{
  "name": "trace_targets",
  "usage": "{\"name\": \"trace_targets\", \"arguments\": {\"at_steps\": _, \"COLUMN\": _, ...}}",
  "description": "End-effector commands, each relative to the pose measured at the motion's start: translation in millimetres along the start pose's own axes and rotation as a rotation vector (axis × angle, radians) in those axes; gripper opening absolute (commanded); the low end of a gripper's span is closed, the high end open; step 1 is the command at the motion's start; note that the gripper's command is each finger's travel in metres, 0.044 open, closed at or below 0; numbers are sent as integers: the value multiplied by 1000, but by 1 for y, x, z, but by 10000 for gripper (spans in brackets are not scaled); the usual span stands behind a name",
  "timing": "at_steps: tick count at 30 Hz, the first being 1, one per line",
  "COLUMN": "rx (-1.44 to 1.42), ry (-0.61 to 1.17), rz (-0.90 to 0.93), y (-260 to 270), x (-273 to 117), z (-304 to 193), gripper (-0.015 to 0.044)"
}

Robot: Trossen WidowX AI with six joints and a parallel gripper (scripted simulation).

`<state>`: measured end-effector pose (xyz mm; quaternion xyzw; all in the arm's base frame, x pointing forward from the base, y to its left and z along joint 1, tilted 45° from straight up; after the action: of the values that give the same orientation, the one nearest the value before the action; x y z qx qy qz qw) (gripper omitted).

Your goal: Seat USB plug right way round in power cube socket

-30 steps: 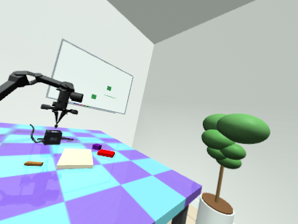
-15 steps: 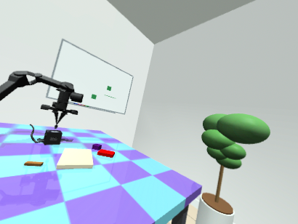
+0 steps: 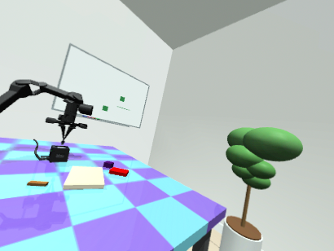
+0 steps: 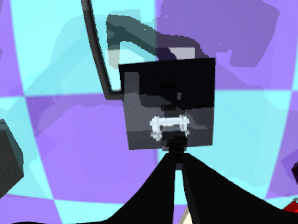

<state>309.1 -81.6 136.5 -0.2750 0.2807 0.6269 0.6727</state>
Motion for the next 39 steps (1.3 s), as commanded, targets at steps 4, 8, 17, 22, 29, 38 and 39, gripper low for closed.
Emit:
{"name": "trace_targets", "arguments": {"at_steps": 4, "rx": -13, "ry": 8, "rz": 1, "y": 1, "x": 1, "z": 0, "gripper": 0}}
{"name": "trace_targets", "arguments": {"at_steps": 8, "rx": -16, "ry": 10, "rz": 1, "y": 1, "x": 1, "z": 0, "gripper": 0}}
{"name": "trace_targets", "arguments": {"at_steps": 17, "rx": -22, "ry": 14, "rz": 1, "y": 1, "x": 3, "z": 0, "gripper": 0}}
{"name": "trace_targets", "arguments": {"at_steps": 22, "rx": -26, "ry": 17, "rz": 1, "y": 1, "x": 3, "z": -1, "gripper": 0}}
{"name": "trace_targets", "arguments": {"at_steps": 29, "rx": -31, "ry": 21, "rz": 1, "y": 1, "x": 4, "z": -1, "gripper": 0}}
{"name": "trace_targets", "arguments": {"at_steps": 38, "rx": -38, "ry": 25, "rz": 1, "y": 1, "x": 5, "z": -1, "gripper": 0}}
{"name": "trace_targets", "arguments": {"at_steps": 39, "rx": -39, "ry": 26, "rz": 1, "y": 1, "x": 5, "z": -1, "gripper": 0}}
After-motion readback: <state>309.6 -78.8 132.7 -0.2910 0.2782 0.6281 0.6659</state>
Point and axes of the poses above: the point midway between the two fingers, 35 mm back from their tips, its own x axis out along the fingers, its own y axis across the jaws, z = x × y, the point moved 5 cm from there along -x, back along the fingers, and after that the axes turned 5 degrees about -x, right-handed, at the moved point
